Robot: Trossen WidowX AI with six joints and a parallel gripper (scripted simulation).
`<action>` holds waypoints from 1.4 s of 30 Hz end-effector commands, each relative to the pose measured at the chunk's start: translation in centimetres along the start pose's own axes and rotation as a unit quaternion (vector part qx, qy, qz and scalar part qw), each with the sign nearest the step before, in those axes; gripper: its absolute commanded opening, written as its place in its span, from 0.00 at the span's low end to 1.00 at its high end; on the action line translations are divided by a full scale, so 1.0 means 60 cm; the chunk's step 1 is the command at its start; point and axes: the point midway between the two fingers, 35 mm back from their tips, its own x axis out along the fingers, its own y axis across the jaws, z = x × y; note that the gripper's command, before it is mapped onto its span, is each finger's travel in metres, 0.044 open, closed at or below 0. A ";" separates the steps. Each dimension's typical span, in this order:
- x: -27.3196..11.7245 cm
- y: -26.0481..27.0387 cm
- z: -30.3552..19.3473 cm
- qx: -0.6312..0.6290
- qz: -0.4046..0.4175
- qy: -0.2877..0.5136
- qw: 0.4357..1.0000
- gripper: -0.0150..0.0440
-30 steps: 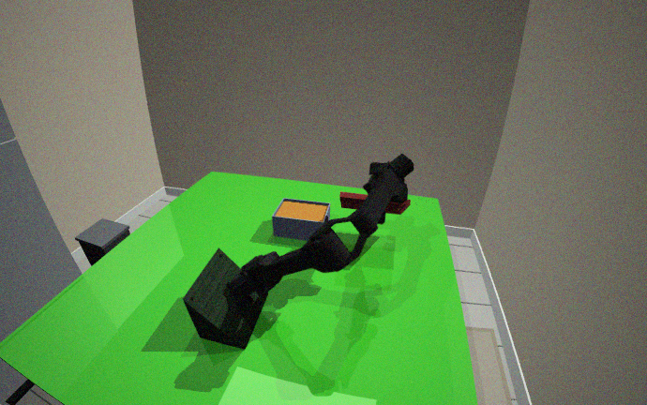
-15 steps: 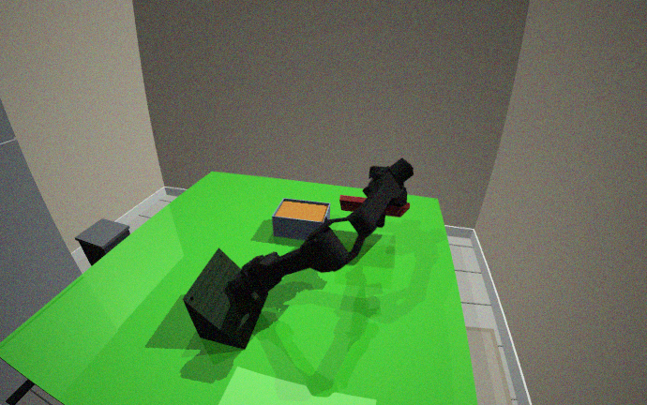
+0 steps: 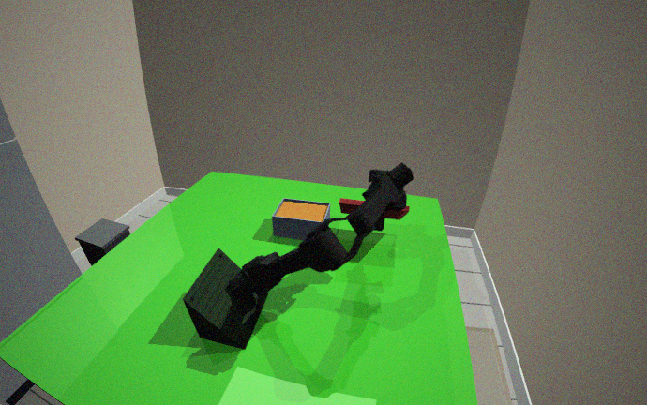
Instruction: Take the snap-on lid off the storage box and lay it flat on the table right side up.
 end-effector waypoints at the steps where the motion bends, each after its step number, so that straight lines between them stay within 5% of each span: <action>1: -0.002 0.002 0.001 -0.001 0.010 0.000 1.000 0.25; 42: 0.032 -0.039 0.001 -0.002 0.010 -0.002 1.000 0.25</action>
